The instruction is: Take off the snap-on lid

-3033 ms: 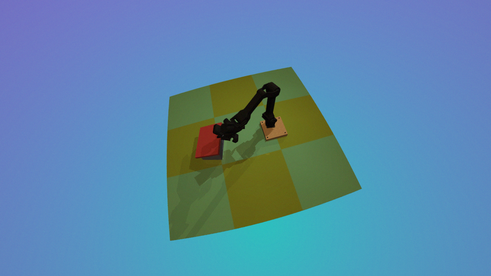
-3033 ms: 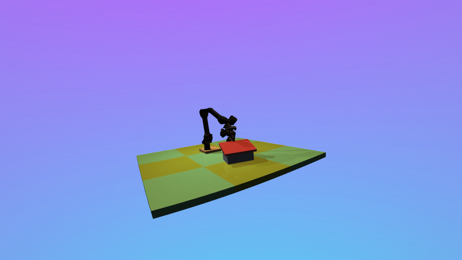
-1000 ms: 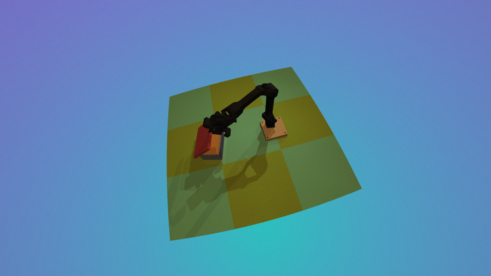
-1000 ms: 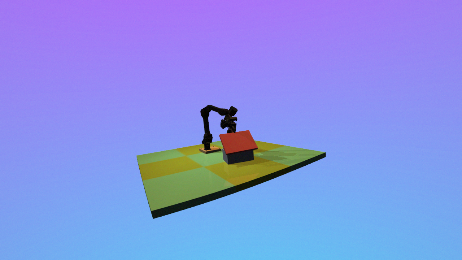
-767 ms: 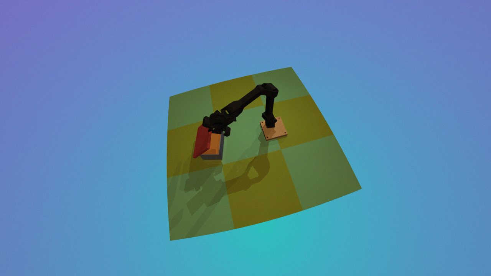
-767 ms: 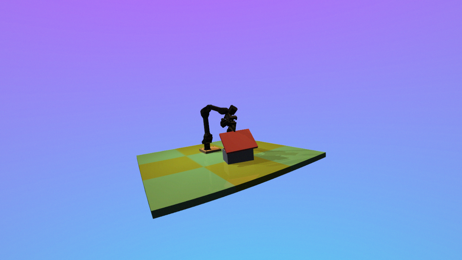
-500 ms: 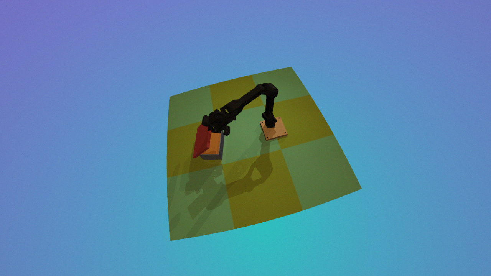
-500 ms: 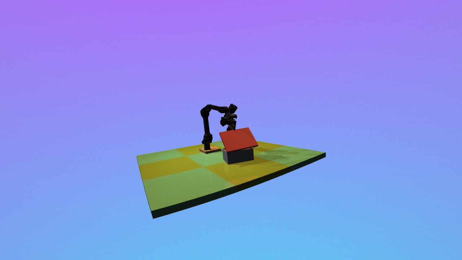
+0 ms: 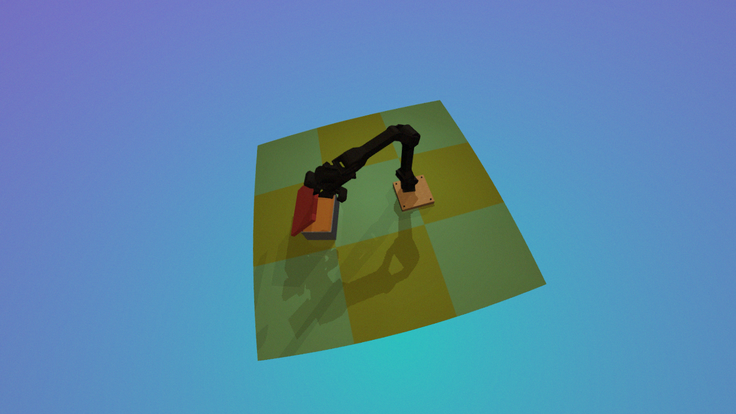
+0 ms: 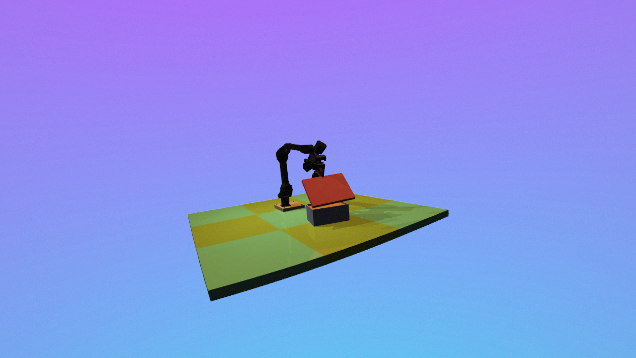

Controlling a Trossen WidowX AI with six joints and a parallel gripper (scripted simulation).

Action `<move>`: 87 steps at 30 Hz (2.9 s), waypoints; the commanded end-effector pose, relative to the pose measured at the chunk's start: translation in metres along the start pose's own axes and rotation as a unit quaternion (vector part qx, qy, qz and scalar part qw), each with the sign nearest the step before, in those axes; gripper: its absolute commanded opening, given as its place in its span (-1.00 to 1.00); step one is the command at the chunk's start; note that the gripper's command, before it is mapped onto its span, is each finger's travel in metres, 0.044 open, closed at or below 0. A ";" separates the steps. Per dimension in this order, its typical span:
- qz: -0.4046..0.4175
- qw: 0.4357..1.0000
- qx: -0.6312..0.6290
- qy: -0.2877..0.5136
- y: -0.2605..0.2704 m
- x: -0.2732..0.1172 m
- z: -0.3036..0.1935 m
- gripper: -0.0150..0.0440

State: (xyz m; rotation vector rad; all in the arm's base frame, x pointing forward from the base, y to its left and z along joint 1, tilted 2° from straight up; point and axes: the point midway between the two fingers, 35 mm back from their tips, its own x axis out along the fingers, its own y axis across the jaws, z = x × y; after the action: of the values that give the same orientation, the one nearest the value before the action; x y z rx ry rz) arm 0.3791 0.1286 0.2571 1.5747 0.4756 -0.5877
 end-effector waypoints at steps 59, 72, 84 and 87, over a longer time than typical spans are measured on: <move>0.008 1.000 -0.004 -0.001 -0.008 -0.007 0.112 -0.49; 0.008 1.000 -0.005 -0.002 -0.010 -0.009 0.138 -0.49; 0.007 1.000 -0.006 -0.003 -0.011 -0.010 0.162 -0.49; 0.007 1.000 -0.006 -0.003 -0.011 -0.011 0.168 -0.49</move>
State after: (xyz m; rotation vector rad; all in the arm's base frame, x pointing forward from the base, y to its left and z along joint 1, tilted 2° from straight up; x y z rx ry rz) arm 0.3497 -0.0316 0.2450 1.5653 0.4695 -0.5914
